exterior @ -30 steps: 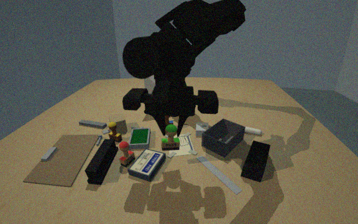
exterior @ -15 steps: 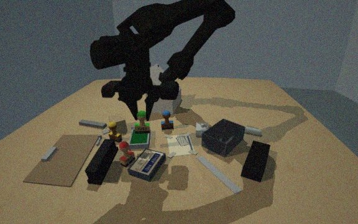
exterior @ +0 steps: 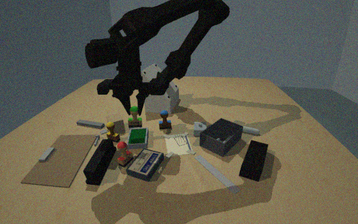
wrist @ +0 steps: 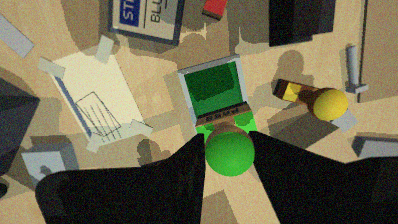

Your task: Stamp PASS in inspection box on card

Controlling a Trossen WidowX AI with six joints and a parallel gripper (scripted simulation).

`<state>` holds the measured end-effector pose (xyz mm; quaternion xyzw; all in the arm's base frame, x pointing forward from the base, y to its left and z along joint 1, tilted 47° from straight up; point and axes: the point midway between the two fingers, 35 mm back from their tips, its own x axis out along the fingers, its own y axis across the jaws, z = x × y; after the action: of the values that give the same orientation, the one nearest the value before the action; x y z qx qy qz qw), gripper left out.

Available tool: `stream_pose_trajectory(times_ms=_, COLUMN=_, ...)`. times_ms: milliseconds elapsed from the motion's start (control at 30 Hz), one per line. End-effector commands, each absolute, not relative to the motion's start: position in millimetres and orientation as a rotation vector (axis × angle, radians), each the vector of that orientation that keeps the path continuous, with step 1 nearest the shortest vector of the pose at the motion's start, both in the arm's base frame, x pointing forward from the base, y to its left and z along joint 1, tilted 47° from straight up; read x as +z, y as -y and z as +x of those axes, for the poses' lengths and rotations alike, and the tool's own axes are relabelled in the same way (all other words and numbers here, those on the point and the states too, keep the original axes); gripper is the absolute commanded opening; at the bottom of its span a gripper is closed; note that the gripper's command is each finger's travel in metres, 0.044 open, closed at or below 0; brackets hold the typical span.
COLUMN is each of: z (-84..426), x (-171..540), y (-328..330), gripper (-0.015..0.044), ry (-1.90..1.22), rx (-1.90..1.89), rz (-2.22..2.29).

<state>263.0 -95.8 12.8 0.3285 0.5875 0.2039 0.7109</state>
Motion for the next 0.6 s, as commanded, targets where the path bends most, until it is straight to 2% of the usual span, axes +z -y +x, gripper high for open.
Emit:
stream_pose_trajectory(times_ms=0, z=262.8, x=10.4, y=94.8, gripper=0.0000, ry=-1.298, rx=0.460, rz=0.731)
stream_pose_trajectory(times_ms=567, z=265.4, x=1.3, y=88.3, gripper=0.0000, ry=-1.289, rx=0.484, rz=0.753)
